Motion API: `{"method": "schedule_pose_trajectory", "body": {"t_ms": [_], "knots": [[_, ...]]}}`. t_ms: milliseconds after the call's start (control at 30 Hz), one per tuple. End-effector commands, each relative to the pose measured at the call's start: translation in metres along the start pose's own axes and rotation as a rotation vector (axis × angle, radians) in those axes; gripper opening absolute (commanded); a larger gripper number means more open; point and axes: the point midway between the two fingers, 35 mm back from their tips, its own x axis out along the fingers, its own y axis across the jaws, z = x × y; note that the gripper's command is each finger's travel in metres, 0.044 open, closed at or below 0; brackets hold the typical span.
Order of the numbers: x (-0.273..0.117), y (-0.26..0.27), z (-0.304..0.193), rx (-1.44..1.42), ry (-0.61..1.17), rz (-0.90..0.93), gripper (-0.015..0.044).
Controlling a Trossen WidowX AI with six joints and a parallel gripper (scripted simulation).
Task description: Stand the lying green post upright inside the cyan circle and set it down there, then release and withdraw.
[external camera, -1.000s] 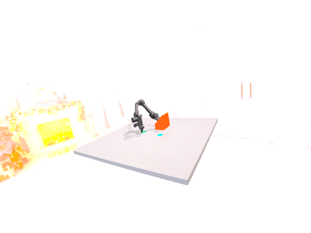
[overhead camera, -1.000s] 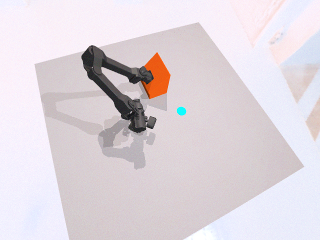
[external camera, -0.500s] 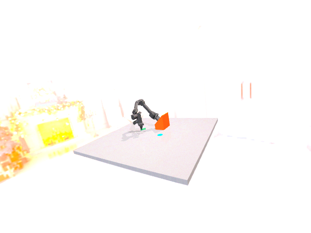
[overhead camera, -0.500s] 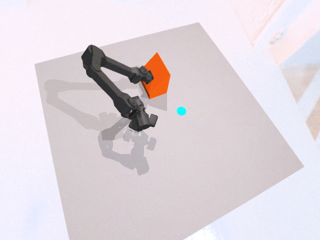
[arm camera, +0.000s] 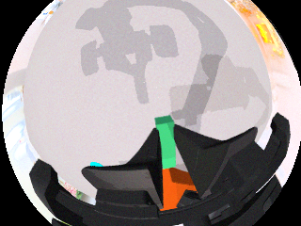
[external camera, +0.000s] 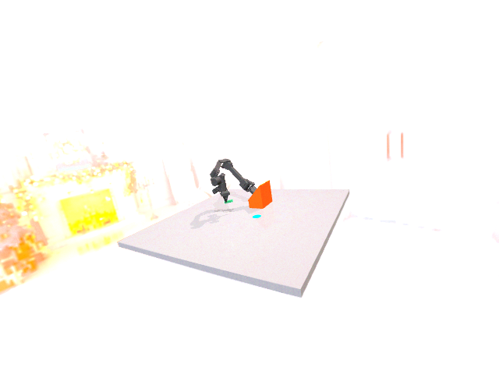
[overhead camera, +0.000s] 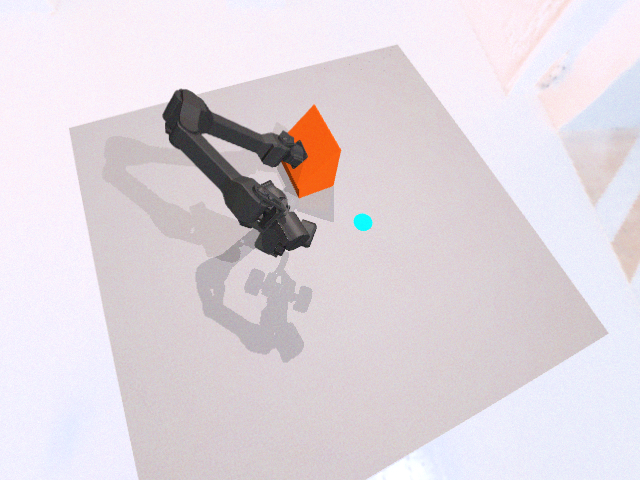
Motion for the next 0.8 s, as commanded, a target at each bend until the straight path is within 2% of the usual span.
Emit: {"method": "schedule_pose_trajectory", "body": {"t_ms": [0,333,767], "knots": [[-0.012,-0.001,0.001,0.006,-0.007,-0.001,0.0023],[-0.033,-0.004,-0.001,-0.009,-0.012,-0.006,0.0023],[-0.039,0.034,-0.01,-0.287,-0.004,0.014,0.0023]]}}
